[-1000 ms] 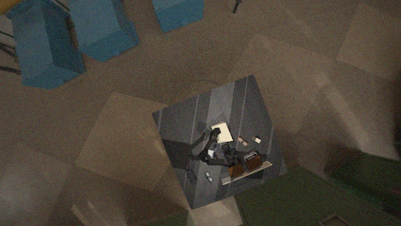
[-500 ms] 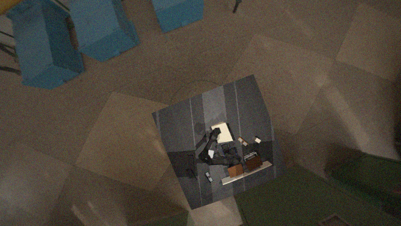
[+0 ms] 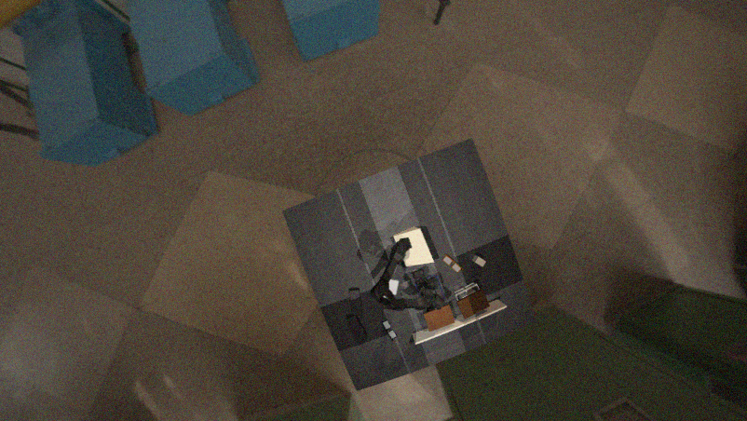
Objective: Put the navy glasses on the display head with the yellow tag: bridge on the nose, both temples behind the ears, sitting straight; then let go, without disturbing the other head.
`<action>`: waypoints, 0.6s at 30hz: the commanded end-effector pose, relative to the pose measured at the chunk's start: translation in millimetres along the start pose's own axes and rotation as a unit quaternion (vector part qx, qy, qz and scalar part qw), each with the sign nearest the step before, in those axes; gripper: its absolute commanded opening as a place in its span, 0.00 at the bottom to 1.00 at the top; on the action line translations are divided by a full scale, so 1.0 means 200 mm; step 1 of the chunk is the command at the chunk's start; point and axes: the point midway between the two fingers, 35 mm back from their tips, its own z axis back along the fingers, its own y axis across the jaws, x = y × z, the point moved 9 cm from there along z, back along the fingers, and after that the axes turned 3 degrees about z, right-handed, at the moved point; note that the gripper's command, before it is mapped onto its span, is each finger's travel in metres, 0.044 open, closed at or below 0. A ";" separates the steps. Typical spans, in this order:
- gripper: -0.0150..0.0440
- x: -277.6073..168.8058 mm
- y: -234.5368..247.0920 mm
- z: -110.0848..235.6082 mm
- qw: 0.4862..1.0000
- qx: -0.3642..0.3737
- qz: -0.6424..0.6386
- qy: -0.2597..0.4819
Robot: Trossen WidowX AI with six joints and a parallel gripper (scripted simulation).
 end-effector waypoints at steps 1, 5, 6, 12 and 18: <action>0.25 0.00 -0.03 0.00 1.000 -0.003 0.000 0.002; 0.25 0.00 -0.06 0.00 1.000 -0.003 0.000 0.002; 0.25 0.00 -0.06 0.00 1.000 -0.003 0.000 0.002; 0.25 -0.01 -0.11 0.00 1.000 -0.003 0.000 0.002; 0.25 -0.01 -0.15 0.00 1.000 -0.004 0.000 0.002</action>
